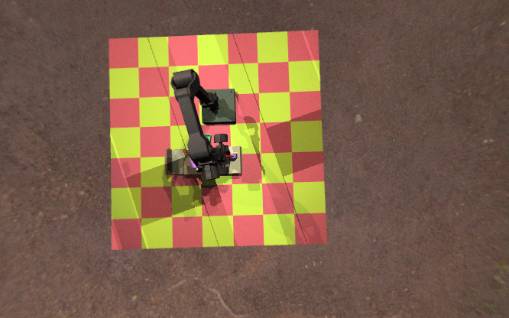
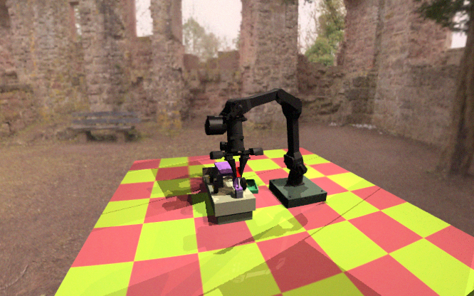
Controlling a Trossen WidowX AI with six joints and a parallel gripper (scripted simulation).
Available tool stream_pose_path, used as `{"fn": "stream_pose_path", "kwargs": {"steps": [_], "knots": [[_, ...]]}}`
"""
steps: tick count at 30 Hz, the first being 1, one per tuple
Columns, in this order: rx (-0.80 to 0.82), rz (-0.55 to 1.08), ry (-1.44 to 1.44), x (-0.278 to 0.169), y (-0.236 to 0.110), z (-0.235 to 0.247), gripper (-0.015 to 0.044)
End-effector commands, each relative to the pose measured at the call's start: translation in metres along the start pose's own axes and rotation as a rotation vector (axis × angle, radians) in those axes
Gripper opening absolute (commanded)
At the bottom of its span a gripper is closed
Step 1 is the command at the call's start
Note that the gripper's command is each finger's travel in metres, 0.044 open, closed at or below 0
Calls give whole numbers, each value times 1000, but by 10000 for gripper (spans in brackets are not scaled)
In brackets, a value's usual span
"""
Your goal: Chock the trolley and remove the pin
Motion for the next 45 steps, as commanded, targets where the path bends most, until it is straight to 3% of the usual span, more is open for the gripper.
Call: {"fn": "stream_pose_path", "kwargs": {"steps": [1, 35, 45], "knots": [[3, 6, -7, -2, -4, 1, 0], [3, 9, -7, -36, -14, 5, 0], [1, 9, -7, -39, -12, -23, 0]]}}
Point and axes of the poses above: the point midway between the two fingers, 35 mm back from their tips, its own y axis out along the fingers, its own z axis across the jaws, x = y × z, the point moved 3 cm from there along -y, back along the fingers, and after that the axes turned 6 degrees about -y, right-handed, at the moved point
